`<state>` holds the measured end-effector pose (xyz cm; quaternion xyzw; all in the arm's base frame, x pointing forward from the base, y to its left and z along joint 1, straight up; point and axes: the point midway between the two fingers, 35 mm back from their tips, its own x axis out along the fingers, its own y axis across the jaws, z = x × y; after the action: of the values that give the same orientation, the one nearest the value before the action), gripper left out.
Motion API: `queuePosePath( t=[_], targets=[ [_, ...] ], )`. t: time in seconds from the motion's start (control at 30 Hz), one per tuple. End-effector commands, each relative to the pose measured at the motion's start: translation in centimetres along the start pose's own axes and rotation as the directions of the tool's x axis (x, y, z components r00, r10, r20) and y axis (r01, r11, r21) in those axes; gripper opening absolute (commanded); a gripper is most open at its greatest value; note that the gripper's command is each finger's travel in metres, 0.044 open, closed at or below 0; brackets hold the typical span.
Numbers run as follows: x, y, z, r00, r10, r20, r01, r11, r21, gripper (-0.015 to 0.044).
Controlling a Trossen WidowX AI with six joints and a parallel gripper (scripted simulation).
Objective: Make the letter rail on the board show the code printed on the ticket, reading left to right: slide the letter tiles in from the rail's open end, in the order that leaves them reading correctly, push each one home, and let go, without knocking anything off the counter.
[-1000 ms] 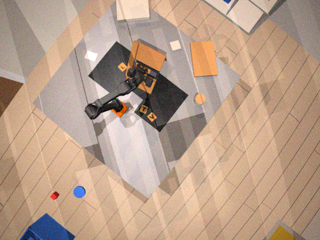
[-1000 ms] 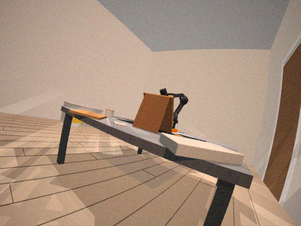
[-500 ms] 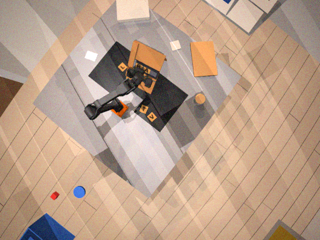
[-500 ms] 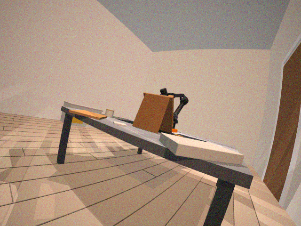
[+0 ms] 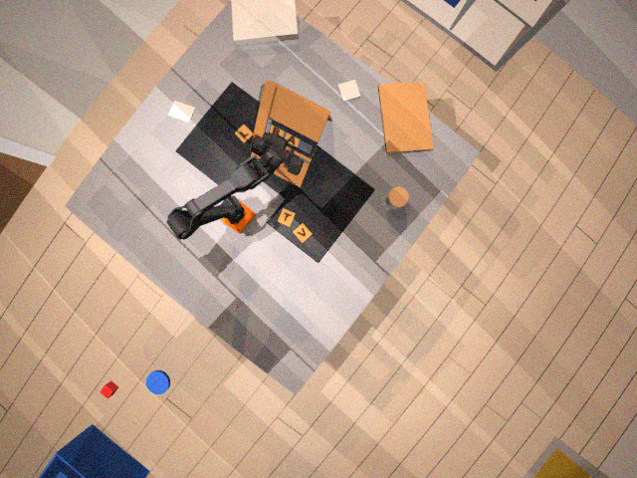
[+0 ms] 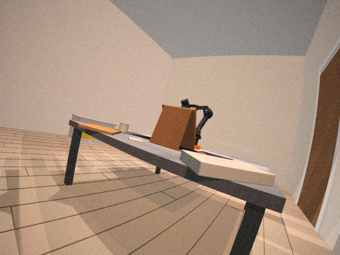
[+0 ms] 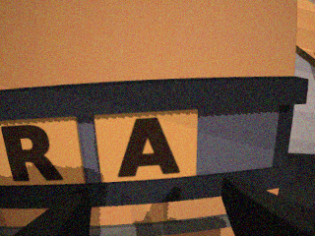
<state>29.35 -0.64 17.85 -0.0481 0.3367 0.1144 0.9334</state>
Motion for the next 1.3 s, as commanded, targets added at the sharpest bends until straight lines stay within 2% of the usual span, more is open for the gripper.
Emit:
queuePosePath(
  t=[0.0,0.23,0.27,0.6,0.83,1.1,1.27],
  targets=[
    [0.0,0.0,0.0,1.0,0.0,0.0,0.0,1.0,0.0,0.019],
    [0.0,0.0,0.0,1.0,0.0,0.0,0.0,1.0,0.0,0.0006],
    [0.0,0.0,0.0,1.0,0.0,0.0,0.0,1.0,0.0,0.0],
    [0.1,-0.2,0.2,1.0,-0.001,-0.025,0.001,1.0,0.003,0.0],
    [0.9,-1.7,1.6,0.956,-0.005,-0.293,0.011,1.0,0.018,0.0],
    [1.7,-3.2,2.5,0.811,-0.005,-0.585,0.004,1.0,-0.002,0.0],
    [1.8,-3.5,2.6,0.775,-0.005,-0.632,0.0,1.0,-0.008,0.0]
  ],
)
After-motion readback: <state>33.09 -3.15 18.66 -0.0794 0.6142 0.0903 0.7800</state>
